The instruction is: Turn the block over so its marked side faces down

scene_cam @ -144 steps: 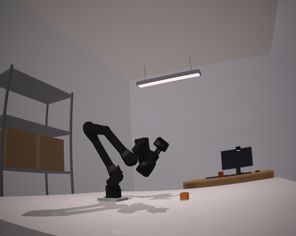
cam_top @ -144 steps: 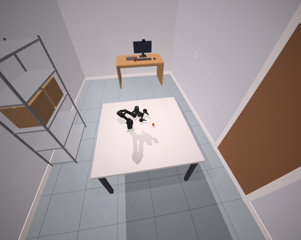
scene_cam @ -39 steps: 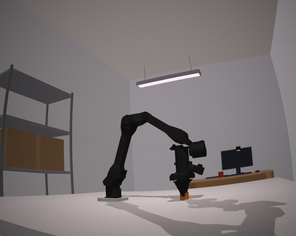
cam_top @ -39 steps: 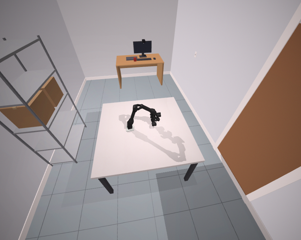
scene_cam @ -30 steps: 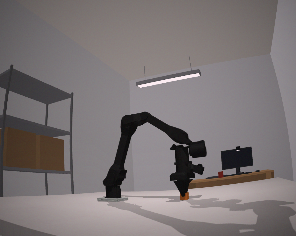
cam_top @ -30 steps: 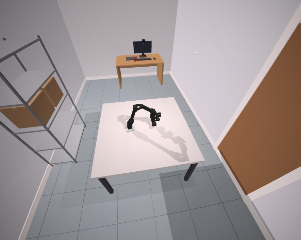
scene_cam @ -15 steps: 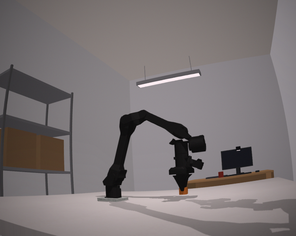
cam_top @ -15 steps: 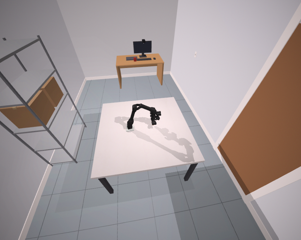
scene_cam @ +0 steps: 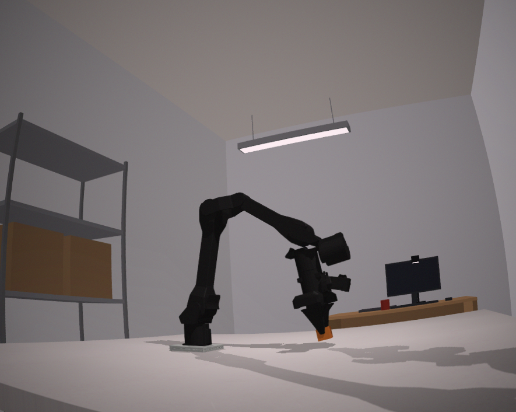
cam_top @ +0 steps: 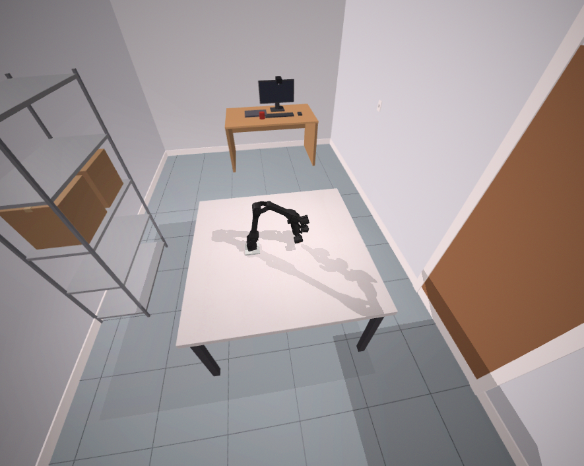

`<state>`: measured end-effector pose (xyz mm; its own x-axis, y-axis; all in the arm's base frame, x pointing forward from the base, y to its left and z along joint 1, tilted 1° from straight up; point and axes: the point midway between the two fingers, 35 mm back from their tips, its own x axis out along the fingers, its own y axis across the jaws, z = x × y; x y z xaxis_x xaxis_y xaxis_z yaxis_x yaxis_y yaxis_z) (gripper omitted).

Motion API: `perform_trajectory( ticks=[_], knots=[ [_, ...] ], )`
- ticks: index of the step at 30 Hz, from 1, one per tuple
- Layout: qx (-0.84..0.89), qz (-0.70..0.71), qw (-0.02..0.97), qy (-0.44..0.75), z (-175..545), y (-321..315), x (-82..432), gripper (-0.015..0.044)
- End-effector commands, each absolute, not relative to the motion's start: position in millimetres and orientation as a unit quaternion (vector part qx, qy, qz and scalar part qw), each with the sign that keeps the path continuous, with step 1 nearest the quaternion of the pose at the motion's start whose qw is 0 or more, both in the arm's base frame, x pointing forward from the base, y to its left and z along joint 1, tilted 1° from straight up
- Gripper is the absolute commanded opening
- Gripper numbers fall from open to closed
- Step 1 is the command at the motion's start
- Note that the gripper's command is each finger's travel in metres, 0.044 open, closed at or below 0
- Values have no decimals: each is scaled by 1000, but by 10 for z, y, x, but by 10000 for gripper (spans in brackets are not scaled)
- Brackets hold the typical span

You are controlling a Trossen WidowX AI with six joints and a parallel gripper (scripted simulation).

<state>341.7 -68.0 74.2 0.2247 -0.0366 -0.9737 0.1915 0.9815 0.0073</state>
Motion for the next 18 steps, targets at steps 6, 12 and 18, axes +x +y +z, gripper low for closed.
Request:
perform_trajectory(
  ticks=[6, 12, 18],
  knots=[
    [58, -75, 819, 565, 722, -672, 3392, 0],
    [55, -78, 845, 526, 713, -669, 3375, 0],
    [51, -80, 869, 486, 712, -663, 3346, 0]
  ],
)
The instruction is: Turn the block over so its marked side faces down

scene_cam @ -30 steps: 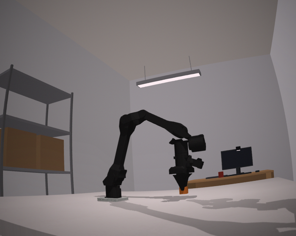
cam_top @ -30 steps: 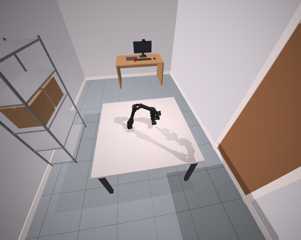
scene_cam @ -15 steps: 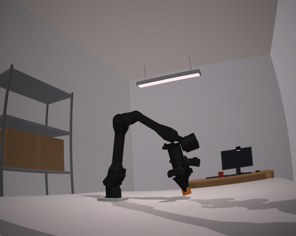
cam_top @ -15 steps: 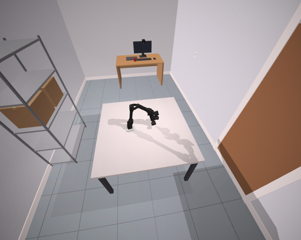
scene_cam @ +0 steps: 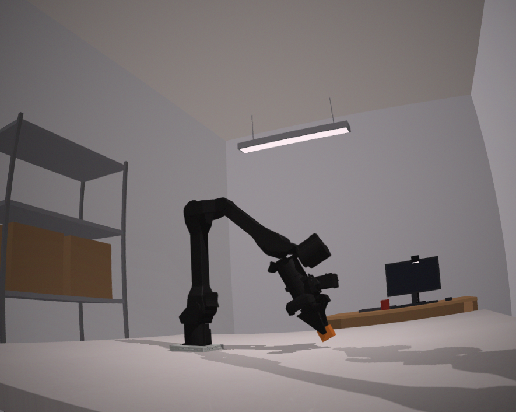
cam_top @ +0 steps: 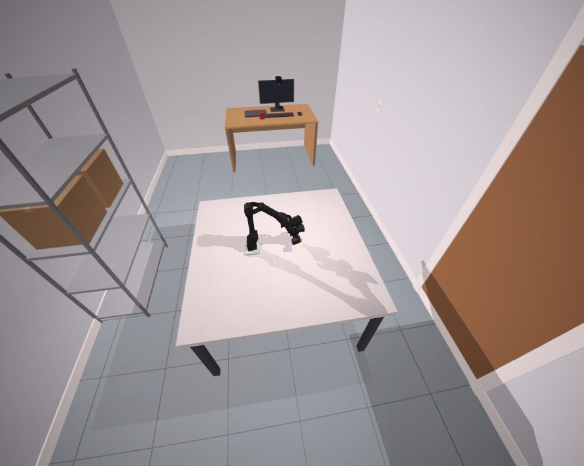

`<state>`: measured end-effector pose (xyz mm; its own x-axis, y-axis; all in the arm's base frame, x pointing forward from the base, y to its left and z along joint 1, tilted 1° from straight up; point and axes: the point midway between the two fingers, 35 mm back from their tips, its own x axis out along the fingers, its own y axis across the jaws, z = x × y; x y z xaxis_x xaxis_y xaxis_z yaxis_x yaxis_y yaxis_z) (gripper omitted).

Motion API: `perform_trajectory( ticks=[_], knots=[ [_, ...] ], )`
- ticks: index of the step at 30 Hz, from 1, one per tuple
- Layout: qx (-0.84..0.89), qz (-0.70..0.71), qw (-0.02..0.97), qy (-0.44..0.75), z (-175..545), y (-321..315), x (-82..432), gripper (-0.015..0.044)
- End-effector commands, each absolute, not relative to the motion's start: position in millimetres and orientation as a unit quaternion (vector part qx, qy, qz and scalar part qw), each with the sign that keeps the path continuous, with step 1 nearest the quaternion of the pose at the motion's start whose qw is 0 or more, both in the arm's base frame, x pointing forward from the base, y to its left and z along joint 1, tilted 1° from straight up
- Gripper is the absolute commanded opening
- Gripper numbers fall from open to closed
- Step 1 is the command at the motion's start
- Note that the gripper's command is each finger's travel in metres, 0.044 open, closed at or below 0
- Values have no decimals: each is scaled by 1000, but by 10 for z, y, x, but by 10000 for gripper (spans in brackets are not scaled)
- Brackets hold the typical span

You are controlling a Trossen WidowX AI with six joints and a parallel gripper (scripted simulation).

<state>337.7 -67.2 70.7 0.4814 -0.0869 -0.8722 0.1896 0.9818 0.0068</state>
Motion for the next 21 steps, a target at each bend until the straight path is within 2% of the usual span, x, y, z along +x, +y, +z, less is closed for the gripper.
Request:
perform_trajectory(
  ticks=[1, 21],
  knots=[
    [50, -81, 872, 480, 712, -662, 3341, 0],
    [39, -87, 927, 362, 436, -688, 3478, 0]
  ],
)
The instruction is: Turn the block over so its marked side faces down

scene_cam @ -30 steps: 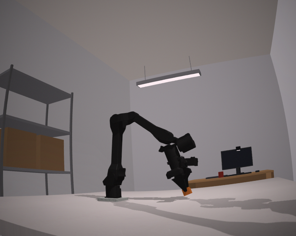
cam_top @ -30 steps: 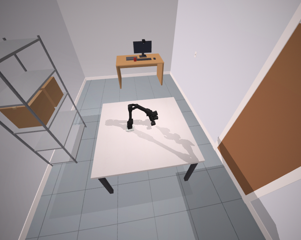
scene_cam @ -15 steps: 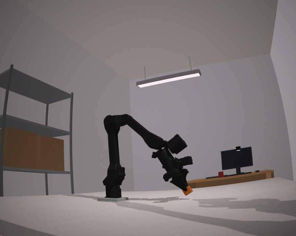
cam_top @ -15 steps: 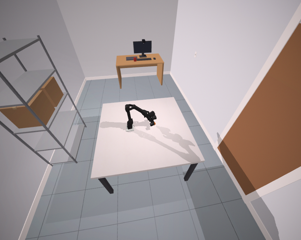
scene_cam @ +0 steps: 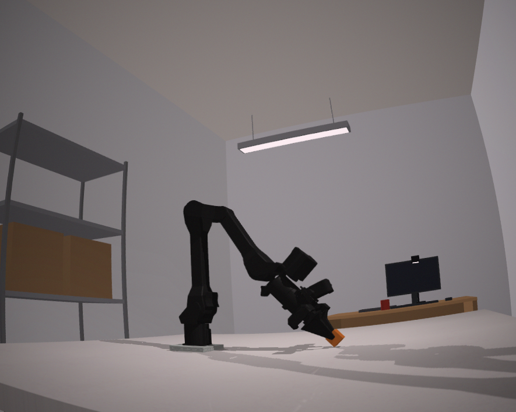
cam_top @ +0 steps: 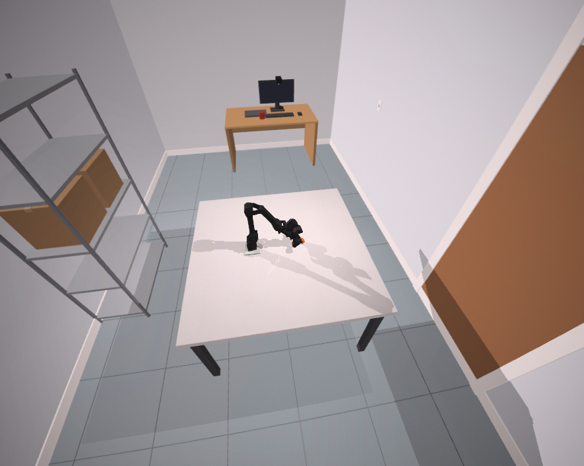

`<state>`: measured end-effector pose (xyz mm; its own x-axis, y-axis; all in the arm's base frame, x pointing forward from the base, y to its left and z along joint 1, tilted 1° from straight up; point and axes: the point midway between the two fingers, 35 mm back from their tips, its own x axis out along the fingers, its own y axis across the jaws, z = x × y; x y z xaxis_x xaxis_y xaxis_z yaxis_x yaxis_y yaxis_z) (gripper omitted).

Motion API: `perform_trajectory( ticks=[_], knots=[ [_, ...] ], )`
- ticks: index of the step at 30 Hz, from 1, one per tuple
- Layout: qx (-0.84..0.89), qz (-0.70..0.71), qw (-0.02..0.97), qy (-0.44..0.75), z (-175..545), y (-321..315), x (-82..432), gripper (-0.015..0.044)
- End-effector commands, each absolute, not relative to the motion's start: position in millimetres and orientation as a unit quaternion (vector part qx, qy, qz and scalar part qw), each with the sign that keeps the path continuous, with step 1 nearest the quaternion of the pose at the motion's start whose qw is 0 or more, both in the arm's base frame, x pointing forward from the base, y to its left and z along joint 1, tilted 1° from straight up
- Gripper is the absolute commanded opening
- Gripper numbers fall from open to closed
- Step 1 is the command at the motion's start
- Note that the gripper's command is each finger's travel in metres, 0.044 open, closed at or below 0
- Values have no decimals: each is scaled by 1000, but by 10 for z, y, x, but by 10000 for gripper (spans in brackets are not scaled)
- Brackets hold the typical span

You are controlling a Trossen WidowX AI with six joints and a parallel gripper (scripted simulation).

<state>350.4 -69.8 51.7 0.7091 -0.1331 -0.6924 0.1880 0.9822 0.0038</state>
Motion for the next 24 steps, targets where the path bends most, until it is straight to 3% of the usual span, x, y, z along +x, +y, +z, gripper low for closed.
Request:
perform_trajectory(
  ticks=[1, 24],
  knots=[
    [39, -87, 930, 355, 427, -688, 3478, 0],
    [28, -91, 967, 236, 411, -656, 3331, 0]
  ],
)
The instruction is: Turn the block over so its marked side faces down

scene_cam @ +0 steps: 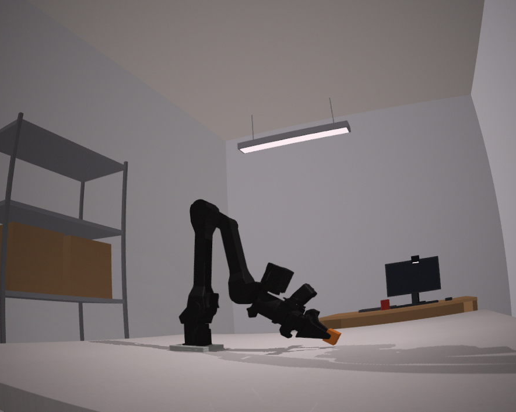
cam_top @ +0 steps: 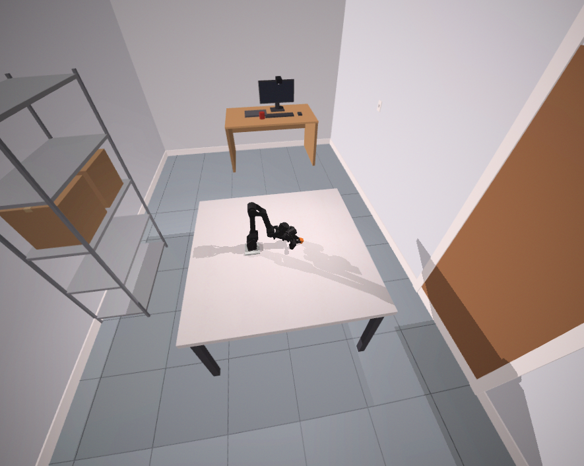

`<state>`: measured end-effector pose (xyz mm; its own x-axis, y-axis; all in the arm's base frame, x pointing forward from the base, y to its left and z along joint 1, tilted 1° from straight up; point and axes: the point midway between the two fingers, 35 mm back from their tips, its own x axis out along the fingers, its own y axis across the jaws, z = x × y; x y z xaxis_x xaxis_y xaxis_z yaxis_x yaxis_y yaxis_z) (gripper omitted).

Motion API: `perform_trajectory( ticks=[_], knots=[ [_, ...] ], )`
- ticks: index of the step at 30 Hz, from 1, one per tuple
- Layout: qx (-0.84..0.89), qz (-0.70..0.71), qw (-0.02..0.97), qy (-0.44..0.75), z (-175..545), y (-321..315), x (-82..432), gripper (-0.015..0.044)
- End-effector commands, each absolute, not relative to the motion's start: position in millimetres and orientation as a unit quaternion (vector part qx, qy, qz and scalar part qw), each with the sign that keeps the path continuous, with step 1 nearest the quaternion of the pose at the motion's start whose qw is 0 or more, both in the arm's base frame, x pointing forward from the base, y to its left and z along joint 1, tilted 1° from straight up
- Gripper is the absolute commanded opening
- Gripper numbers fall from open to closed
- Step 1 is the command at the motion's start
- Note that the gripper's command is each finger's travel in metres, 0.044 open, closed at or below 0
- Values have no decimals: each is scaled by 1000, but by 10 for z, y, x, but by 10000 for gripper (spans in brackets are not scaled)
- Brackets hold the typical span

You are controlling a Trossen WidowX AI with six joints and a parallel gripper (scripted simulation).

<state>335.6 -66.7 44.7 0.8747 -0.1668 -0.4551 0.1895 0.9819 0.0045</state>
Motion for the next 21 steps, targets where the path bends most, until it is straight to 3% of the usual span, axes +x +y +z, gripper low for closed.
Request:
perform_trajectory(
  ticks=[1, 12, 21],
  knots=[
    [28, -91, 967, 236, 411, -656, 3331, 0],
    [28, -91, 967, 236, 411, -656, 3331, 0],
    [28, -91, 967, 236, 411, -656, 3331, 236]
  ],
)
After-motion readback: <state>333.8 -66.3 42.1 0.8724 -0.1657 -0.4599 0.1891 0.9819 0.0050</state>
